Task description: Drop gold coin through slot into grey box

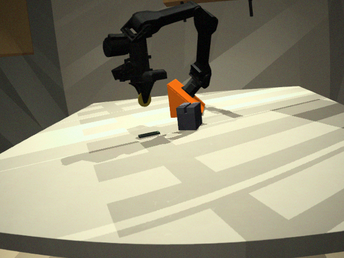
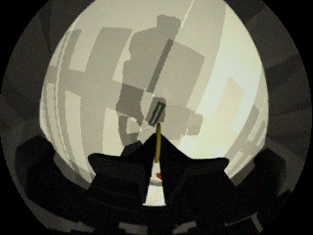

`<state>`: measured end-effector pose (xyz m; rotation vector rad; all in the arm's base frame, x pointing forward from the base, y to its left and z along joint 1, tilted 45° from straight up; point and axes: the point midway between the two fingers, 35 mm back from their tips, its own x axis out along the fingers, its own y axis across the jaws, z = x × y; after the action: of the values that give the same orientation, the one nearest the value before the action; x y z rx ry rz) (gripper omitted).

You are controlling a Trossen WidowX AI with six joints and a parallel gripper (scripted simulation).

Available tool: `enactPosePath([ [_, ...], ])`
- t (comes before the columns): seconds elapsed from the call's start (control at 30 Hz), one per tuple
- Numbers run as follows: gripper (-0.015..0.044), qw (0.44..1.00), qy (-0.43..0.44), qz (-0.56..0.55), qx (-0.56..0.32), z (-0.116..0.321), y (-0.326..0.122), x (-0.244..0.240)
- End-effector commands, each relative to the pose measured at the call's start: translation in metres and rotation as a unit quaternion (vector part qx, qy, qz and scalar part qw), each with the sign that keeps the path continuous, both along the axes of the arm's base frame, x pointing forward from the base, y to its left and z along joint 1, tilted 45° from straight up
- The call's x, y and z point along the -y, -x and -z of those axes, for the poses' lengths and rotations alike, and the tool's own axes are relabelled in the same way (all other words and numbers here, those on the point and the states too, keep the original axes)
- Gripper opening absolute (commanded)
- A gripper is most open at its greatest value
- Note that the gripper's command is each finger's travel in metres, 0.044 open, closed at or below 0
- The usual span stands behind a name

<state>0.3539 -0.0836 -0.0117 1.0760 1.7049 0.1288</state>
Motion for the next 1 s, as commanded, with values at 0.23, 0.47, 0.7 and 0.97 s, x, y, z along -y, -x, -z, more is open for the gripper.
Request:
enactPosePath([
  [0.23, 0.0000, 0.985, -0.004, -0.126, 0.121, -0.001, 0.002, 0.001],
  [0.47, 0.0000, 0.964, -0.007, -0.190, 0.184, -0.001, 0.002, 0.001],
  [0.7, 0.0000, 0.965, -0.007, -0.190, 0.184, -0.008, 0.005, -0.004],
  [0.97, 0.0000, 0.965, -0.007, -0.189, 0.183, -0.023, 0.014, -0.016],
])
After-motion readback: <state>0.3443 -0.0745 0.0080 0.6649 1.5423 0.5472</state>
